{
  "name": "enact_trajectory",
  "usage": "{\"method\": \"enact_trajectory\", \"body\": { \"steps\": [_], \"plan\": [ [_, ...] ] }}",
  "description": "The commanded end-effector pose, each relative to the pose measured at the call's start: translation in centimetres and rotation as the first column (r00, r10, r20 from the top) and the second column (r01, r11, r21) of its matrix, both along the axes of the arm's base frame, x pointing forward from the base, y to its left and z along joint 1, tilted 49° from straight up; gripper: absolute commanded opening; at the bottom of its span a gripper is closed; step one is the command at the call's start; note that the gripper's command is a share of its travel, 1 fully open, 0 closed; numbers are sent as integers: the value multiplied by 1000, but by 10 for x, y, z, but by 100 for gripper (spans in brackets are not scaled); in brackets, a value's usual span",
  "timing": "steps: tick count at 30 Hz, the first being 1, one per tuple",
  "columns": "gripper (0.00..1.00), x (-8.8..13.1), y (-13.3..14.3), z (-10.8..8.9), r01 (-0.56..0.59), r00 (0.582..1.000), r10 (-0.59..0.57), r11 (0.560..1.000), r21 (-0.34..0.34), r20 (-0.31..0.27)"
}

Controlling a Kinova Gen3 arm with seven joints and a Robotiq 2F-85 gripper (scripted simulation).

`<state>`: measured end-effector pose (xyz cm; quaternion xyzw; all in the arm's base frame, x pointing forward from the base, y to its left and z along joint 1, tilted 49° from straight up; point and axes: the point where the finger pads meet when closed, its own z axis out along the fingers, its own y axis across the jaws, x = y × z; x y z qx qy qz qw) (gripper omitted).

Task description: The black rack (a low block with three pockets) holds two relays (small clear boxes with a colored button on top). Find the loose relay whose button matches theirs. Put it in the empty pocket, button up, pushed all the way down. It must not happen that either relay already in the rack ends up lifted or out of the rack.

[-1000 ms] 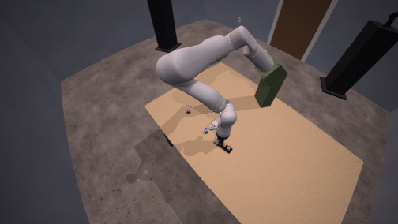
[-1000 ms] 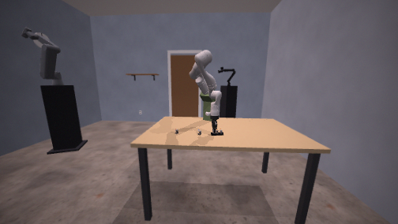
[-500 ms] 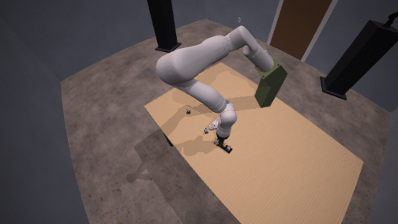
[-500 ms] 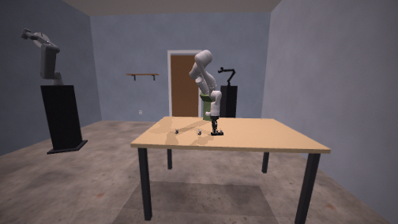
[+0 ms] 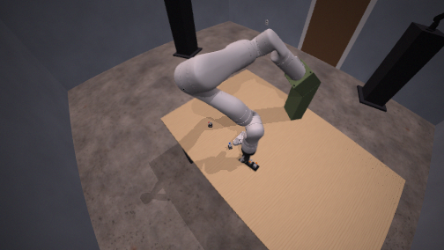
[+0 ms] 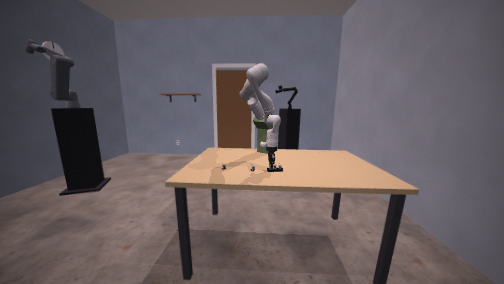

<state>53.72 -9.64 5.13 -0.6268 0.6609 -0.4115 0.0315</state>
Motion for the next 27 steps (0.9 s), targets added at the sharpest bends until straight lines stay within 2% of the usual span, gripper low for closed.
{"method": "enact_trajectory", "body": {
  "steps": [1,17,27],
  "plan": [
    [0,2,2,0,-1,1000,1,1000,3,6],
    [0,0,2,0,-1,1000,1,1000,2,4],
    [0,-5,5,8,6,1000,-6,1000,5,8]
  ]
}}
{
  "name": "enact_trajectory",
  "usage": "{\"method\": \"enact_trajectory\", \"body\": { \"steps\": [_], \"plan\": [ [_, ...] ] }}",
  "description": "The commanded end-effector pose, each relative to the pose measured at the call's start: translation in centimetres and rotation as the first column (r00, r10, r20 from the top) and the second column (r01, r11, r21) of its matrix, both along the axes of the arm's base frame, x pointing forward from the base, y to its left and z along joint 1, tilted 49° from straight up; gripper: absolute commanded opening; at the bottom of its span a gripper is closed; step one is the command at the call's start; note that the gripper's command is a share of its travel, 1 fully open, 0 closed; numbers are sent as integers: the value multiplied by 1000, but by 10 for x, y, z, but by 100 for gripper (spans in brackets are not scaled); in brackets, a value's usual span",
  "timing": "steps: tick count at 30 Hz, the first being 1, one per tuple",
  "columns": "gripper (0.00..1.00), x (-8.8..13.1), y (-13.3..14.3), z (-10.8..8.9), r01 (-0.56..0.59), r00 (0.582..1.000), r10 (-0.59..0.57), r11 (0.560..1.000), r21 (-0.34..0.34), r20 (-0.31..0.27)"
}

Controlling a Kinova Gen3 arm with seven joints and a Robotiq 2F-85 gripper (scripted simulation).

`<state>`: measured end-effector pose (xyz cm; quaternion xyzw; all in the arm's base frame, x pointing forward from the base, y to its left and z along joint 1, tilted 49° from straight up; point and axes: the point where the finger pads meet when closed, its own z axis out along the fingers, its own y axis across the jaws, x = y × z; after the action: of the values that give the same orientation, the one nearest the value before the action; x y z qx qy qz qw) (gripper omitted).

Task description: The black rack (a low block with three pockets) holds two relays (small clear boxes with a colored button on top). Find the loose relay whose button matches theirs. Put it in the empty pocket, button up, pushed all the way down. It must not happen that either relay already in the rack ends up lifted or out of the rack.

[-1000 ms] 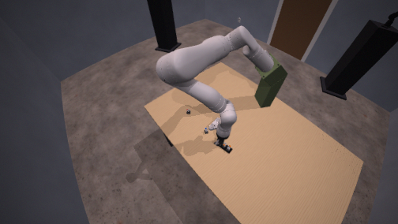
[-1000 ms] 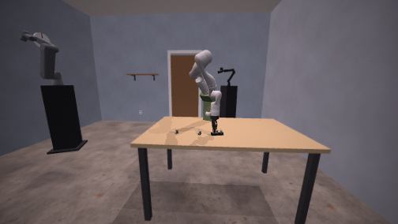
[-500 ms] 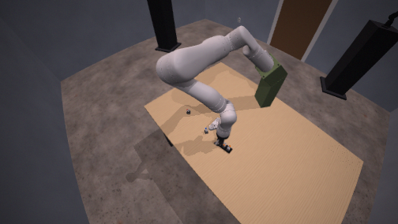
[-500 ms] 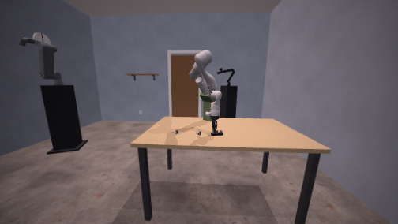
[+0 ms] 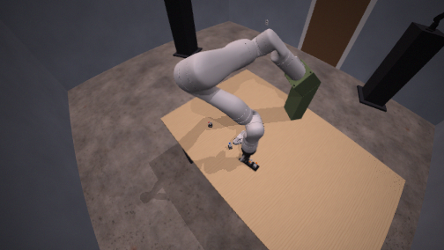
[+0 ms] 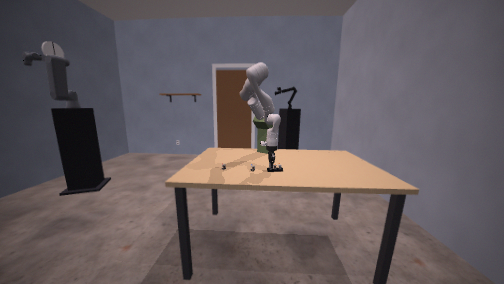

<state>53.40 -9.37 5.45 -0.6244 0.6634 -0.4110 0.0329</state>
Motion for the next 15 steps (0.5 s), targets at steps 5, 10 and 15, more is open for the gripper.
{"method": "enact_trajectory", "body": {
  "steps": [5,10,15],
  "plan": [
    [0,-5,5,8,2,1000,-2,1000,1,5],
    [0,-8,7,11,1,1000,-1,1000,-1,3],
    [0,-10,10,14,0,1000,0,1000,-1,4]
  ]
}}
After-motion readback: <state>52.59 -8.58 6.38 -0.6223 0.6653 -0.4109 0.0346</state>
